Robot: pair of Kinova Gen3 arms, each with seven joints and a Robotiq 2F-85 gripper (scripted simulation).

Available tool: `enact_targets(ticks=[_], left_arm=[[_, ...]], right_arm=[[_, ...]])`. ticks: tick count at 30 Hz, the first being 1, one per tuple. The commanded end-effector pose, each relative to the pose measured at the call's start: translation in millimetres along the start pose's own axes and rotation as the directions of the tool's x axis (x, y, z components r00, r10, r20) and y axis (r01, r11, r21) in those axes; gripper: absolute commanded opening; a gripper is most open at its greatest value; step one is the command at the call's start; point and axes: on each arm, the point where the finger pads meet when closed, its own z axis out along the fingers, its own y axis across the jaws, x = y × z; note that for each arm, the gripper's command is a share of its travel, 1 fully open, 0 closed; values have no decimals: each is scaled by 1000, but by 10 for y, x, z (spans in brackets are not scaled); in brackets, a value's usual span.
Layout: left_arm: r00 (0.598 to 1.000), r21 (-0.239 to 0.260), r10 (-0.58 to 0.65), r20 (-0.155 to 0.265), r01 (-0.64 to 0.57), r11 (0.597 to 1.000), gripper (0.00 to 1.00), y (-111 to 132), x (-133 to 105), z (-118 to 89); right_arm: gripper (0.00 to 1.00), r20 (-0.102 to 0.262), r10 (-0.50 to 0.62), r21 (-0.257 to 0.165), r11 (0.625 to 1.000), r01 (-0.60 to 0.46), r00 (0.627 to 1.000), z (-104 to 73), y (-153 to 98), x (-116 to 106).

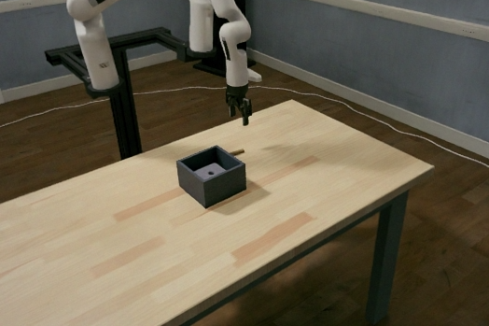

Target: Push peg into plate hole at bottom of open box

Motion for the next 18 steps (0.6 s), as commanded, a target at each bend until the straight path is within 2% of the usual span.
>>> enact_targets(ticks=[1,10,18], left_arm=[[1000,0,0,2,0,1000,1000,0,-4,-9],[1000,0,0,2,0,1000,1000,0,-4,-9],[1000,0,0,2,0,1000,1000,0,-4,-9]], right_arm=[[1000,-2,-1,-1,1000,1,1000,-9,4,7],[1000,1,-26,1,1000,26,1000,-4,-1,-3],[1000,11,-119,10,993,119,993,10,-22,-40]])
